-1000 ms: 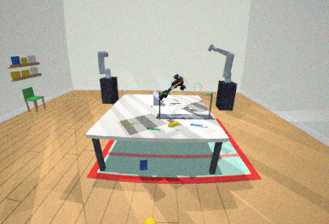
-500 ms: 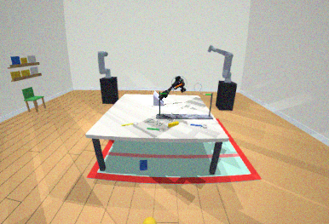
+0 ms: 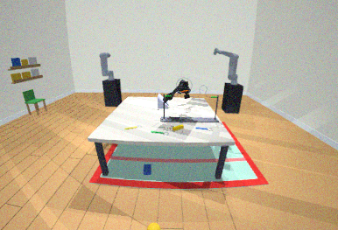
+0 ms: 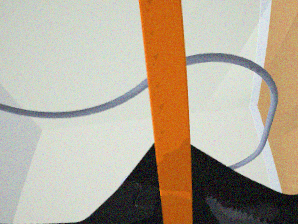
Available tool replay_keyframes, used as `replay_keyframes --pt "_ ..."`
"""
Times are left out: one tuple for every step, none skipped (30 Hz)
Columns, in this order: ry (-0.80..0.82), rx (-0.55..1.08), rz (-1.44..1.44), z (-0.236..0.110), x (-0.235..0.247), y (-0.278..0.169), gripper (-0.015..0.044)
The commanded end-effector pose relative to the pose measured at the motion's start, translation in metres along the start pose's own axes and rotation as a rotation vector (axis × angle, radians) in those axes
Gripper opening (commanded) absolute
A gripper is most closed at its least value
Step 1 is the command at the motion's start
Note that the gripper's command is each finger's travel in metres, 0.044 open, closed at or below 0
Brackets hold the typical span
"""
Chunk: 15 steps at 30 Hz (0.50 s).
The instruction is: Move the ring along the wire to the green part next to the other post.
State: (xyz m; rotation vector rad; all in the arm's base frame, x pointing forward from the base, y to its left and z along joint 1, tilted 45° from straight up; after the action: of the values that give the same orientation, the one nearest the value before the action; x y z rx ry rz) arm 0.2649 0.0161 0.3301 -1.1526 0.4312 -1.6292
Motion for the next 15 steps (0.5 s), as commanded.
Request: replay_keyframes --pt "-0.043 0.004 -0.075 -0.002 -0.009 0.003 -0.015" --pt "-0.055 0.005 -0.096 -0.003 -0.011 0.004 -0.015" --pt "-0.067 0.006 -0.118 -0.004 -0.013 0.005 -0.015" --pt "-0.079 0.006 -0.139 -0.004 -0.016 0.006 -0.015" --pt "-0.092 0.007 -0.16 -0.005 -0.018 0.007 -0.015" --pt "-0.104 0.008 -0.182 -0.006 -0.02 0.008 -0.015" --pt "-0.116 0.009 -0.204 -0.006 -0.022 0.01 -0.015" --pt "-0.129 0.01 -0.225 -0.007 -0.025 0.011 -0.015" --pt "-0.141 0.01 -0.247 -0.008 -0.027 0.012 -0.015" --pt "-0.153 0.011 -0.268 -0.009 -0.029 0.013 -0.015" --pt "-0.166 0.012 -0.29 -0.01 -0.031 0.015 -0.015" --pt "-0.172 0.008 -0.305 -0.01 -0.033 0.015 -0.015" --pt "-0.177 0.002 -0.321 -0.009 -0.035 0.016 -0.015" --pt "-0.182 -0.007 -0.341 -0.009 -0.037 0.016 -0.015" --pt "-0.188 -0.019 -0.364 -0.008 -0.04 0.017 -0.015"
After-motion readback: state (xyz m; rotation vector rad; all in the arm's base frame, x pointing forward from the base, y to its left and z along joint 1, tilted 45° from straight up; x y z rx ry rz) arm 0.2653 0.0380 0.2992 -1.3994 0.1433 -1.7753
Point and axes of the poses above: the point midway between the two fingers, 35 mm back from their tips, its own z axis out along the fingers, its own x axis across the jaws, y = z × x, the point moved 10 cm from there along -z, back along the fingers, and after that the axes turned 10 degrees about z, right-handed, at the moved point
